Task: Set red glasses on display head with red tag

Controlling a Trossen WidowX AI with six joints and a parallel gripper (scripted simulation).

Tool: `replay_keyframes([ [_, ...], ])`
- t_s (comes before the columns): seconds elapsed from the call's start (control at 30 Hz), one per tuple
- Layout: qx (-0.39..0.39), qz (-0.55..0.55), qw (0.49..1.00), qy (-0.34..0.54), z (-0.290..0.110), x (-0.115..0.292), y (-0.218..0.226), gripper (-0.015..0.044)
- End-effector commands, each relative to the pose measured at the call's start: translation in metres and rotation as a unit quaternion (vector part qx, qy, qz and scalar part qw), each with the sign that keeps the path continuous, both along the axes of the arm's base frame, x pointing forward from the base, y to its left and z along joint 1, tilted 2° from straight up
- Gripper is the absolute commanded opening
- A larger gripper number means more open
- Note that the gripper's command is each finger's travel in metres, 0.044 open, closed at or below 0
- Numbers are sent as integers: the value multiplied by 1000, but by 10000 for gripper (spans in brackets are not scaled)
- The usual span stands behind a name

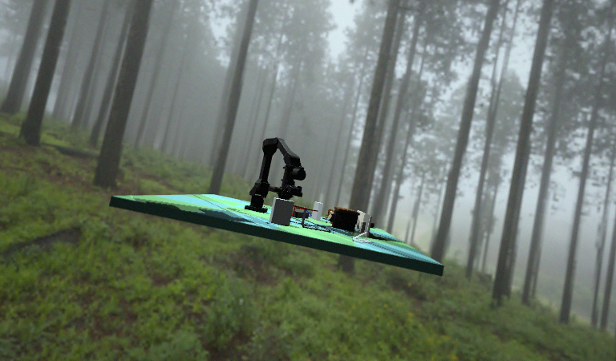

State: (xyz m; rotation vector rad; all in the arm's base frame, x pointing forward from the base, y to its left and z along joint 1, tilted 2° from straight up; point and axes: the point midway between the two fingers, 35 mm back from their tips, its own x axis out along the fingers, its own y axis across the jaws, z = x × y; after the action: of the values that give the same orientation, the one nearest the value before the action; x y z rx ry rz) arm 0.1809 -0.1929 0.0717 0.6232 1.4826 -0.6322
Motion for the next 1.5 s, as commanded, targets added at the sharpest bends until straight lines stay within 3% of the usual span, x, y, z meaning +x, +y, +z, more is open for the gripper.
replay_keyframes([
  [0.0,-2,3,1000,0,1,3,-3,0],
  [0.23,-2,3,1000,0,8,5,-6,0],
  [0.6,-3,3,1000,0,58,7,-7,0],
  [0.83,-3,3,1000,0,62,8,-7,0],
  [1.47,-4,3,1000,-4,63,77,-33,0],
])
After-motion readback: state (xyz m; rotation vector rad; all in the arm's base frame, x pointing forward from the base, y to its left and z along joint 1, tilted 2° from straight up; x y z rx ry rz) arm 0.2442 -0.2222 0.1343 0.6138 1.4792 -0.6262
